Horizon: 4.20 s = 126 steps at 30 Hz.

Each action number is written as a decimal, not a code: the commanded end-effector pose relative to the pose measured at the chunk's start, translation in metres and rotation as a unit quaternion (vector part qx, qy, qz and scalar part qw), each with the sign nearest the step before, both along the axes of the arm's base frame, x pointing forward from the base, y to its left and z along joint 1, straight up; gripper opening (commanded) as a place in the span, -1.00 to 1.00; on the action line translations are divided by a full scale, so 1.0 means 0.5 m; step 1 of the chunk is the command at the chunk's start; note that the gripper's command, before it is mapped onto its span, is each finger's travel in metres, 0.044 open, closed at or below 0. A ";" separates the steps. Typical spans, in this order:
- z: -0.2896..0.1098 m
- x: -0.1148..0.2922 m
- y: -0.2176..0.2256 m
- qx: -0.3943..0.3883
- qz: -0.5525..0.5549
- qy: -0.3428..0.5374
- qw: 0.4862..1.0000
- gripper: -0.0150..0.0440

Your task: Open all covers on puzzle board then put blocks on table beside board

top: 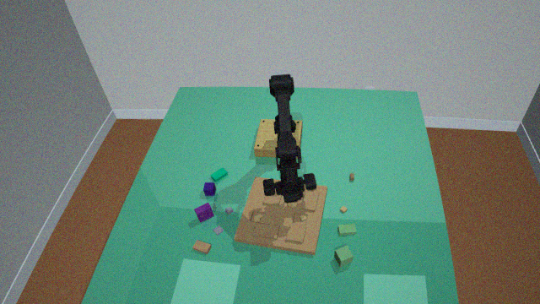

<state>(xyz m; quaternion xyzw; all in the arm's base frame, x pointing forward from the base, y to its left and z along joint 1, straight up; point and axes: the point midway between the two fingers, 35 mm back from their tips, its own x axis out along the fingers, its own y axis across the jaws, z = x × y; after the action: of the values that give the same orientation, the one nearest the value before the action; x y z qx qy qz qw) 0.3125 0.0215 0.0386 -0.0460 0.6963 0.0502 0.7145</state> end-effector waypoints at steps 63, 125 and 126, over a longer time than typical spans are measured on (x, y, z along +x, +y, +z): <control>-0.062 0.003 -0.001 0.000 -0.001 -0.002 1.000 -0.22; 0.125 0.007 0.043 0.001 0.000 -0.001 1.000 -0.22; 0.125 0.008 0.050 0.001 0.000 -0.001 1.000 -0.22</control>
<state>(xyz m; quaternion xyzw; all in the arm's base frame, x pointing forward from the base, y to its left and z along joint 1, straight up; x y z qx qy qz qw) 0.3155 0.0379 0.1009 -0.0457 0.6946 0.0512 0.7162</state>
